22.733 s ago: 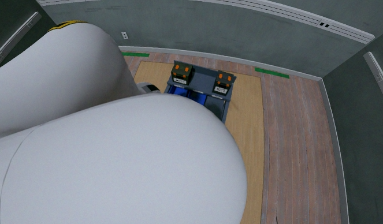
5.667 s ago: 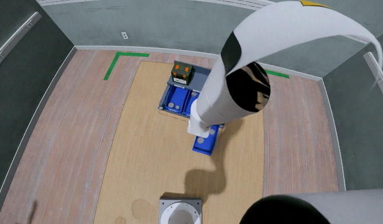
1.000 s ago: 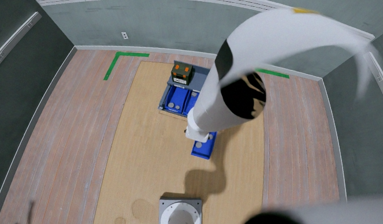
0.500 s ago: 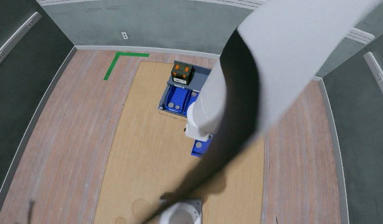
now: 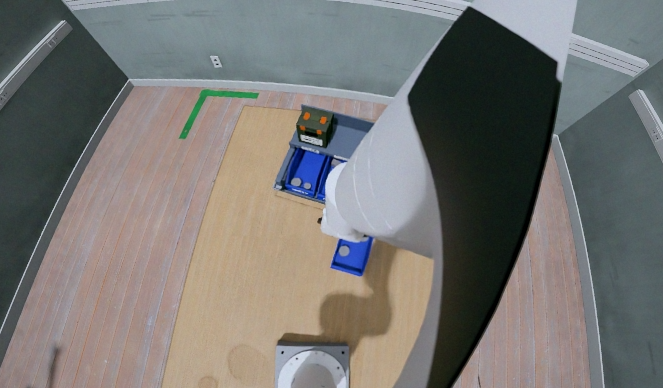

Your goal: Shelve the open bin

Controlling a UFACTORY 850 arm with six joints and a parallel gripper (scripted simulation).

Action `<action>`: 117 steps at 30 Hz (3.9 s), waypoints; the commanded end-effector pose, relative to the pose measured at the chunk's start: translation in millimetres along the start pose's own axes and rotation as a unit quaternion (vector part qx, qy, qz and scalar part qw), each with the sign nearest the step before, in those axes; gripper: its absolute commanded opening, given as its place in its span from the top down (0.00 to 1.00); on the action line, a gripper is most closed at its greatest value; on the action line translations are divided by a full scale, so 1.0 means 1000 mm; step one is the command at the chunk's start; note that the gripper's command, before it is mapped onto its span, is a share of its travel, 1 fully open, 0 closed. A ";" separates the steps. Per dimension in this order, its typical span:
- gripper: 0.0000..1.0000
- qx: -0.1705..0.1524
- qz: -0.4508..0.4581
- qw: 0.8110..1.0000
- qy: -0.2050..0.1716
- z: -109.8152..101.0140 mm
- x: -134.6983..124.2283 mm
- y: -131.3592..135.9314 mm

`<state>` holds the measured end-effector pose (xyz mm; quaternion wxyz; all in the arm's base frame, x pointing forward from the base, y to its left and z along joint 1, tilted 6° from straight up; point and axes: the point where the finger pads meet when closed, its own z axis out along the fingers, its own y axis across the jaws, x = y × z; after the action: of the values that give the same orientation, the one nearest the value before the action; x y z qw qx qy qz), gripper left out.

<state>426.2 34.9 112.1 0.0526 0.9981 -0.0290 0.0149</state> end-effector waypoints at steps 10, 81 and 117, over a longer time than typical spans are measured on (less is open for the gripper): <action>0.66 0.000 0.000 1.000 0.001 0.000 0.001 0.000; 0.66 0.002 0.491 0.871 -0.002 0.014 0.090 0.054; 0.66 0.002 0.698 0.716 -0.003 0.013 0.083 0.049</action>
<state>505.8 -20.4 106.6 0.0261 0.6990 -0.7133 0.0429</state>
